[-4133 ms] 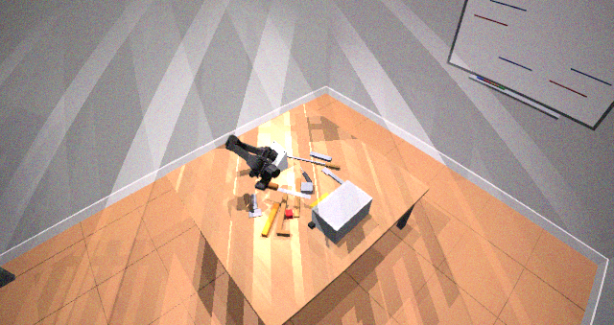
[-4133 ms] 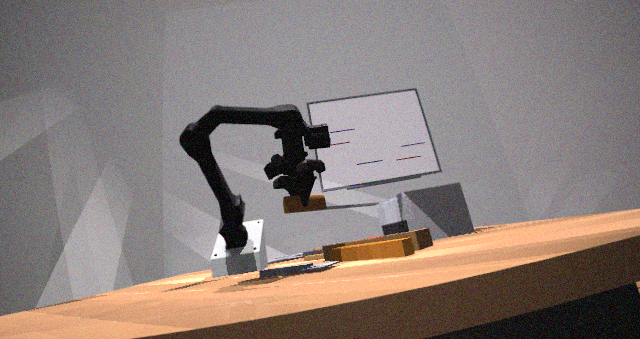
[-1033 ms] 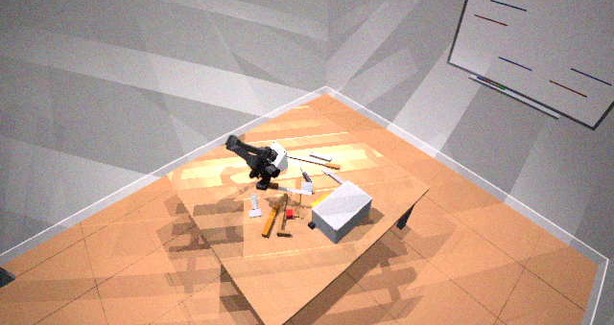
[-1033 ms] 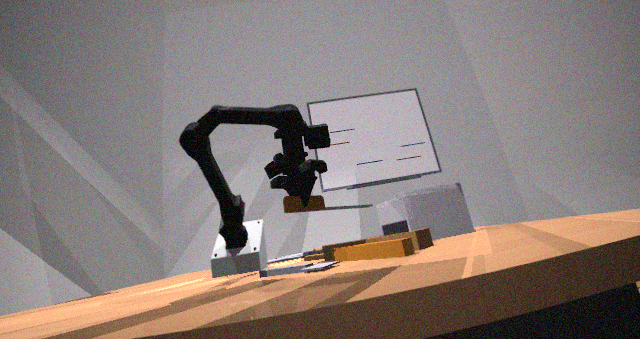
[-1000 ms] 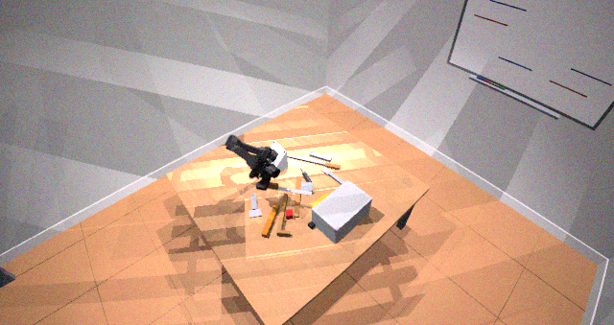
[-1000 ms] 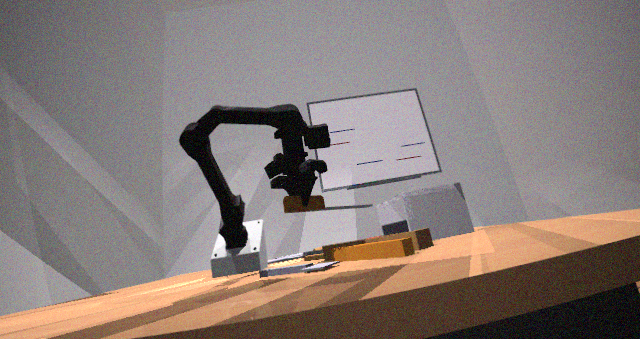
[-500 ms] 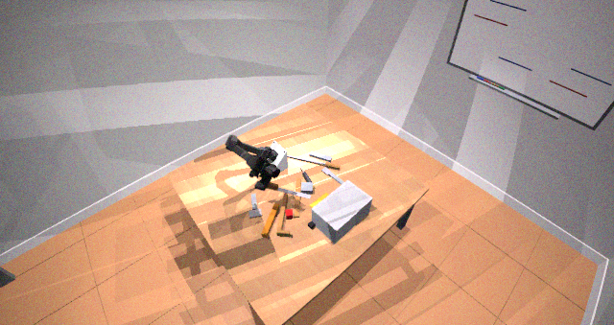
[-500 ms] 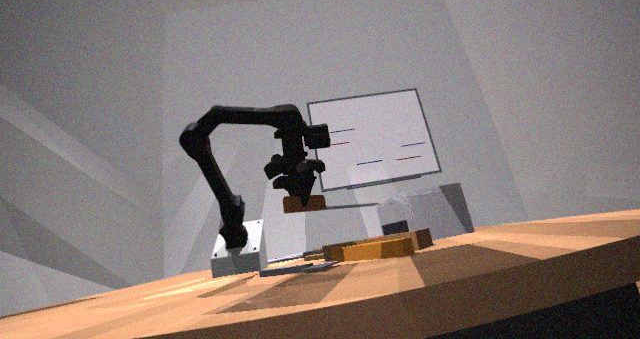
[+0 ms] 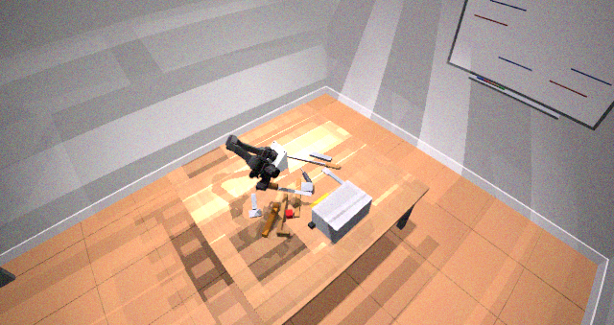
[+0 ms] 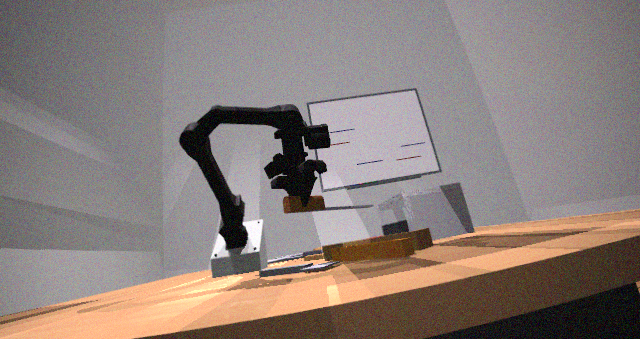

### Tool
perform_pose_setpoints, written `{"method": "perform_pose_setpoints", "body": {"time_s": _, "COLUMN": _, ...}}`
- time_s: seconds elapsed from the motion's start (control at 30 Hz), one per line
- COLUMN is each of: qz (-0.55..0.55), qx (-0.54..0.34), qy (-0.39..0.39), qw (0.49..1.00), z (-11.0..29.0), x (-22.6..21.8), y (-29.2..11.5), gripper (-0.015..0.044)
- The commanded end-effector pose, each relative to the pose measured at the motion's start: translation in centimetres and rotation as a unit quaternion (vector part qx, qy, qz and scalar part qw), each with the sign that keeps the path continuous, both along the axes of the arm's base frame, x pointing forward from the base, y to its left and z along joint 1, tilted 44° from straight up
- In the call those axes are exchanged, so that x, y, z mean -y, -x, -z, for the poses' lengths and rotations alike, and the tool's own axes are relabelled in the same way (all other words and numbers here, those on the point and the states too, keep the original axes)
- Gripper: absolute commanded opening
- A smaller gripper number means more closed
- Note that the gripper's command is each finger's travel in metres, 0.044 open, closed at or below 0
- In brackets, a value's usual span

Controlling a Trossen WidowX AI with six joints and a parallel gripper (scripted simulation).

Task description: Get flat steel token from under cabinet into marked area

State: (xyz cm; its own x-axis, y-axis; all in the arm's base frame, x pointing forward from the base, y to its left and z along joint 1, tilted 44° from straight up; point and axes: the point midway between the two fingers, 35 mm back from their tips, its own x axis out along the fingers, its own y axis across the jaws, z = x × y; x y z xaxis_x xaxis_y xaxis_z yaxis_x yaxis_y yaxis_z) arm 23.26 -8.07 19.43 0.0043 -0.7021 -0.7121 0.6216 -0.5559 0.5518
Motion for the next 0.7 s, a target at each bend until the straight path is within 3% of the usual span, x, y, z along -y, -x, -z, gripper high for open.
{"method": "perform_pose_setpoints", "body": {"time_s": 0.0, "qz": -0.016, "qx": -0.013, "qy": 0.000, "qw": 1.000, "z": 0.05, "x": -0.16, "y": -0.05, "gripper": 0.0000}}
{"method": "perform_pose_setpoints", "body": {"time_s": 0.67, "qz": -0.089, "qx": -0.085, "qy": 0.000, "qw": 0.992, "z": 0.13, "x": -0.25, "y": -0.05, "gripper": 0.0000}}
